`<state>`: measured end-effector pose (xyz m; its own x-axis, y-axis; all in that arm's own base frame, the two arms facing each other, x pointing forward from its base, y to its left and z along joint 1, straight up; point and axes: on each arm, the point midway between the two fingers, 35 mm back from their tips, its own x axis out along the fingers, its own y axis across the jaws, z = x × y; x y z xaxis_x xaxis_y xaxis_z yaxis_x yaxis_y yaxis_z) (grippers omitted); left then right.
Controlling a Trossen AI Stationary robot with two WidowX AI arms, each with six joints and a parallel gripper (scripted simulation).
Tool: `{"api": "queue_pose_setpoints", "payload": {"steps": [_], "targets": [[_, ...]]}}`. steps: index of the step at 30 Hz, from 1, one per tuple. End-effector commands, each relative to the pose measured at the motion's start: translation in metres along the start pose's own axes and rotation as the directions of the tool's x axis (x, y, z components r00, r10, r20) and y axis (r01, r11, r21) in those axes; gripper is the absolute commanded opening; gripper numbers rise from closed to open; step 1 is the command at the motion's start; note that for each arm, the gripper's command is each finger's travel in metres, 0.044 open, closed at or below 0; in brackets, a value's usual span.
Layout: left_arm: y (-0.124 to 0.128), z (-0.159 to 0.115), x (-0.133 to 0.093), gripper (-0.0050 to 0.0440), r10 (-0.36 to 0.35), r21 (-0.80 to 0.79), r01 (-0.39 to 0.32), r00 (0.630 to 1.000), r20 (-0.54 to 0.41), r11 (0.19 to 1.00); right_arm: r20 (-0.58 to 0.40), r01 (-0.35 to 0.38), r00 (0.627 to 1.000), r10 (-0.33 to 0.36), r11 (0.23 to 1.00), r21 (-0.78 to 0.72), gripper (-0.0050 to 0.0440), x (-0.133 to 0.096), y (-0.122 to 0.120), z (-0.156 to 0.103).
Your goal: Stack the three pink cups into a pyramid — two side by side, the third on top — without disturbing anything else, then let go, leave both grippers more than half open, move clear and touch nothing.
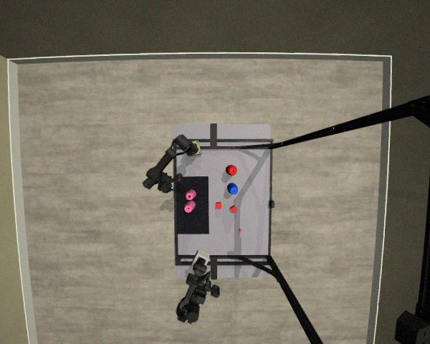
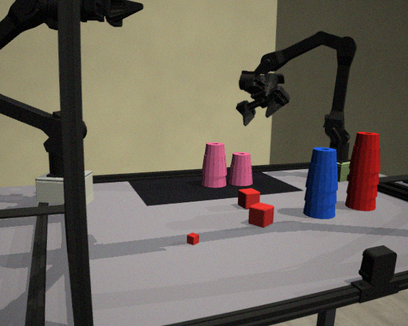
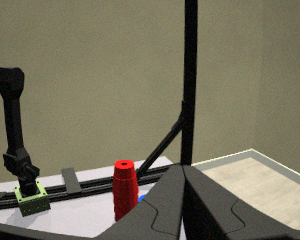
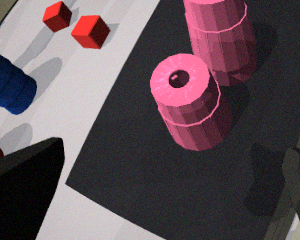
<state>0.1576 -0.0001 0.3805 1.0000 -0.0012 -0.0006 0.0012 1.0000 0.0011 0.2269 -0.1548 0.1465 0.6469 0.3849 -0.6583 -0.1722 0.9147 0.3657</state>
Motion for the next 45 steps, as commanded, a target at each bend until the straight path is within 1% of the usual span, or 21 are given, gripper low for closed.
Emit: {"api": "queue_pose_setpoints", "payload": {"steps": [1,6,8,13,15,18,23,25,28,32,35,38,40,42,45], "targets": [[0.000,0.000,0.000,0.0000,0.001,-0.001,-0.001,1.000,0.001,1.000,0.058,-0.079,0.996,0.074,0.994,0.078,0.0440,0.000,-0.022,-0.018],[0.000,0.000,0.000,0.0000,0.001,-0.001,-0.001,1.000,0.001,1.000,0.173,-0.163,0.976,0.133,0.972,0.167,0.0440,-0.003,-0.047,-0.042],[0.000,0.000,0.000,0.0000,0.001,-0.001,-0.001,1.000,0.001,1.000,0.173,-0.163,0.976,0.133,0.972,0.167,0.0440,-0.003,-0.047,-0.042],[0.000,0.000,0.000,0.0000,0.001,-0.001,-0.001,1.000,0.001,1.000,0.313,-0.226,0.939,0.144,0.943,0.244,0.0440,-0.007,-0.069,-0.066],[0.000,0.000,0.000,0.0000,0.001,-0.001,-0.001,1.000,0.001,1.000,0.334,-0.233,0.932,0.141,0.939,0.254,0.0440,-0.008,-0.072,-0.069],[0.000,0.000,0.000,0.0000,0.001,-0.001,-0.001,1.000,0.001,1.000,0.334,-0.233,0.932,0.141,0.939,0.254,0.0440,-0.008,-0.072,-0.069],[0.001,-0.001,0.002,0.0120,0.005,0.003,-0.005,1.000,-0.007,1.000,0.334,-0.233,0.932,0.141,0.939,0.254,0.0440,-0.008,-0.072,-0.069],[0.001,-0.001,0.002,0.0120,0.005,0.003,-0.005,1.000,-0.007,1.000,0.334,-0.233,0.932,0.141,0.939,0.254,0.0440,-0.008,-0.072,-0.069],[0.002,-0.003,0.009,0.0192,0.014,0.012,-0.013,1.000,-0.027,1.000,0.334,-0.233,0.932,0.141,0.939,0.254,0.0440,-0.008,-0.072,-0.069],[0.007,-0.010,0.028,0.0288,0.038,0.038,-0.035,0.996,-0.083,0.999,0.334,-0.233,0.932,0.141,0.939,0.254,0.0440,-0.008,-0.072,-0.069],[0.015,-0.019,0.049,0.0360,0.066,0.066,-0.056,0.987,-0.146,0.996,0.334,-0.233,0.932,0.141,0.939,0.254,0.0440,-0.008,-0.072,-0.069],[0.028,-0.029,0.072,0.0432,0.112,0.081,-0.096,0.968,-0.223,0.992,0.334,-0.233,0.932,0.141,0.939,0.254,0.0440,-0.008,-0.072,-0.069],[0.040,-0.038,0.089,0.0440,0.147,0.091,-0.126,0.948,-0.281,0.988,0.334,-0.233,0.932,0.141,0.939,0.254,0.0440,-0.008,-0.072,-0.069],[0.040,-0.038,0.089,0.0440,0.147,0.091,-0.126,0.948,-0.281,0.988,0.334,-0.233,0.932,0.141,0.939,0.254,0.0440,-0.008,-0.072,-0.069],[0.062,-0.055,0.115,0.0440,0.199,0.106,-0.172,0.905,-0.375,0.979,0.334,-0.233,0.932,0.141,0.939,0.254,0.0440,-0.008,-0.072,-0.069]]}}
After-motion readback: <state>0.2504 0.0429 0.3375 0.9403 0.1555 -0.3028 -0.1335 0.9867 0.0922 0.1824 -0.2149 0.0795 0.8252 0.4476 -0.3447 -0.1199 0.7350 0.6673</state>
